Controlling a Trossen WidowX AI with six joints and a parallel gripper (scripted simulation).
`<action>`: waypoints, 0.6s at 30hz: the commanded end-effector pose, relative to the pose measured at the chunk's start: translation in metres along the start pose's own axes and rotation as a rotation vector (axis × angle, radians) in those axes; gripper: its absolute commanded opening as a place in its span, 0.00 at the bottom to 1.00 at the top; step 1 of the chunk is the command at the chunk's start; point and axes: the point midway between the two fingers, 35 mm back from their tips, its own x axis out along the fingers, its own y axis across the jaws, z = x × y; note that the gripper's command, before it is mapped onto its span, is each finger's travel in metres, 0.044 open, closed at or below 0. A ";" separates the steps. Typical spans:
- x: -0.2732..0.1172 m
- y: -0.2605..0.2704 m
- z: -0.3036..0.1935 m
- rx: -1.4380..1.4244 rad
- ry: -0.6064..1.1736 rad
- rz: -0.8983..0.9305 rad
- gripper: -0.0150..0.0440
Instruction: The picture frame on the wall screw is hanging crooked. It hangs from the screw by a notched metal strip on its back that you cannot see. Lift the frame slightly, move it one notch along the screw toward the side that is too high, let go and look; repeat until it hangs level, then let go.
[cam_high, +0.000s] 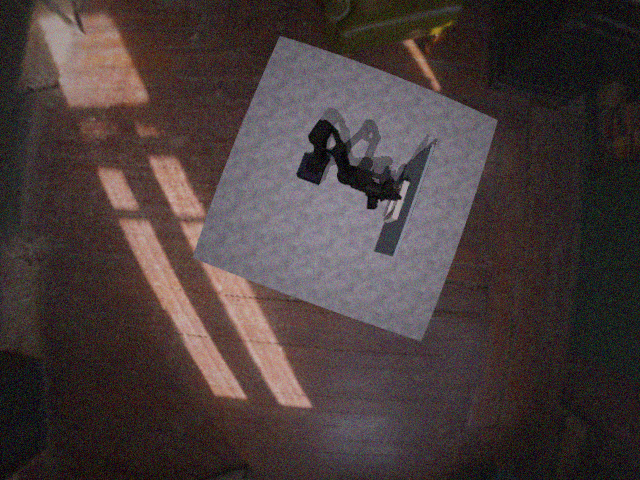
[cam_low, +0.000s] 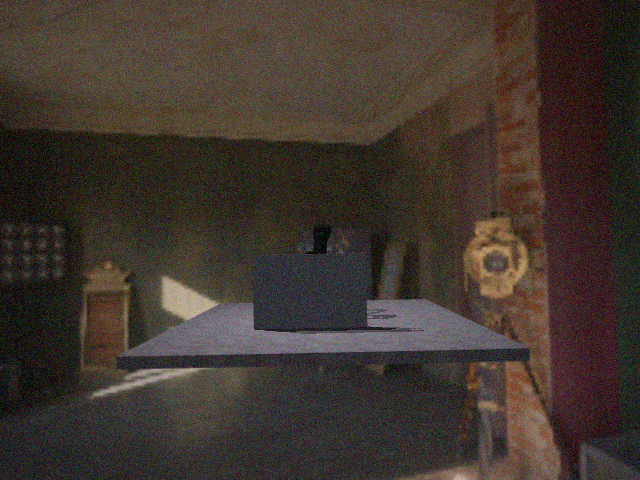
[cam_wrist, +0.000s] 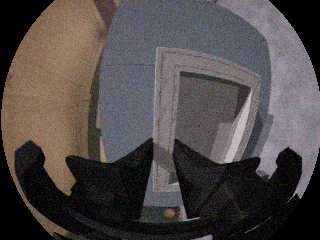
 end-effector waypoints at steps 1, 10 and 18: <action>0.000 0.000 0.000 0.017 0.001 -0.001 0.25; 0.000 0.000 0.000 0.075 0.001 -0.001 0.25; 0.000 0.000 0.000 0.062 0.000 0.001 0.52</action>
